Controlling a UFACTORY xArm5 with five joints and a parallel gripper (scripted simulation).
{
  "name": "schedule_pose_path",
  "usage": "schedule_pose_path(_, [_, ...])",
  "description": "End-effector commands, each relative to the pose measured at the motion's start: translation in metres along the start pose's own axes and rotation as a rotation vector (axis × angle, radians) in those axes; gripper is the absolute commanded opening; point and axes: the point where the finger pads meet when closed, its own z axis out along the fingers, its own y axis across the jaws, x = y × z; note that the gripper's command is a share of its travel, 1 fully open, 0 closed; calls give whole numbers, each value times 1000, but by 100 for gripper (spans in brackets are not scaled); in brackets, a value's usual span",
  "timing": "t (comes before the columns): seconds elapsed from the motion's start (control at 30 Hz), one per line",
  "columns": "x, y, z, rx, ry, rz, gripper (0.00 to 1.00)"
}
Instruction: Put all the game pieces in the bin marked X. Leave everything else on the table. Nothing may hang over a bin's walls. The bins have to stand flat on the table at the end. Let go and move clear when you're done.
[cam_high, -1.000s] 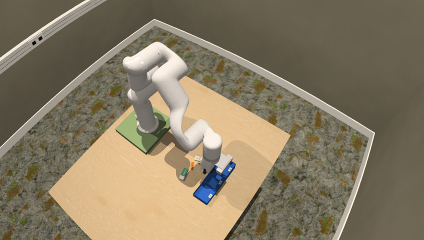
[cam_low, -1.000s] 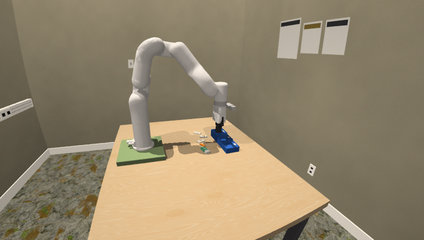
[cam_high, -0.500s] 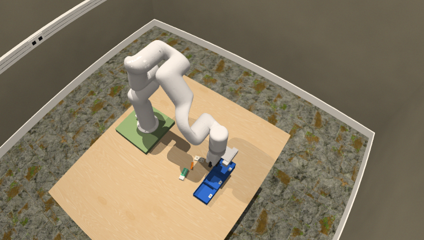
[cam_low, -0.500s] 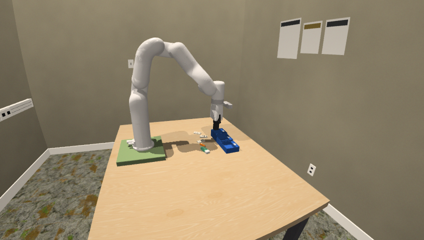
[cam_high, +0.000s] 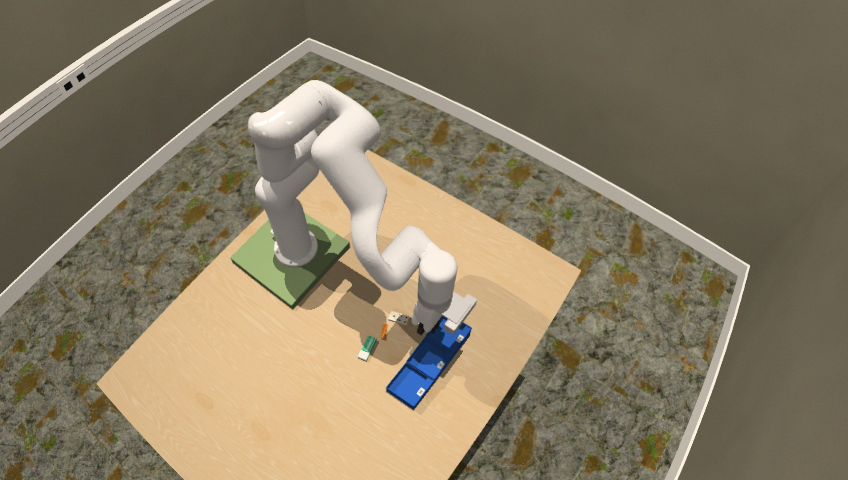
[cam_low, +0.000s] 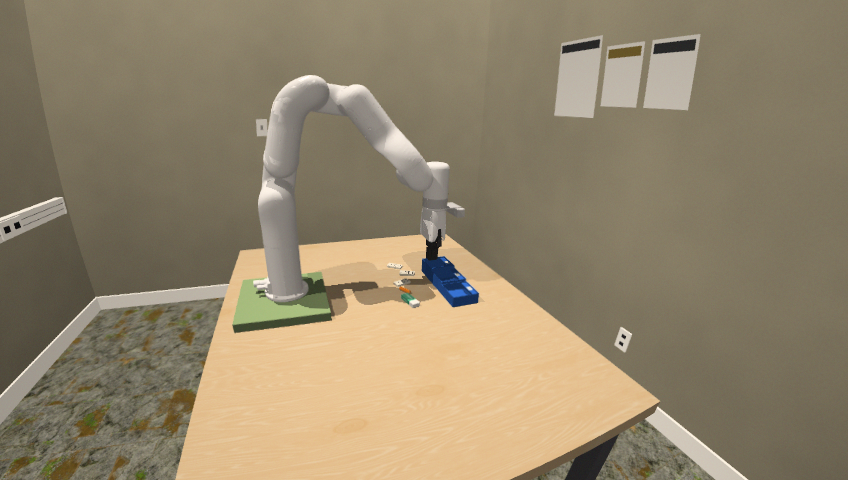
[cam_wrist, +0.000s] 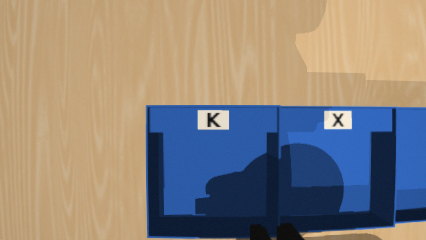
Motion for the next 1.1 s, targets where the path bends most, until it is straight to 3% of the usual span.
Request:
schedule_pose_path(0.0, [1, 0, -1, -5, 4, 0, 9])
schedule_pose_path(0.83, [1, 0, -1, -5, 4, 0, 9])
schedule_pose_path(0.93, [1, 0, -10, -5, 4, 0, 9])
schedule_pose_path(1.07, [1, 0, -43, -5, 4, 0, 9])
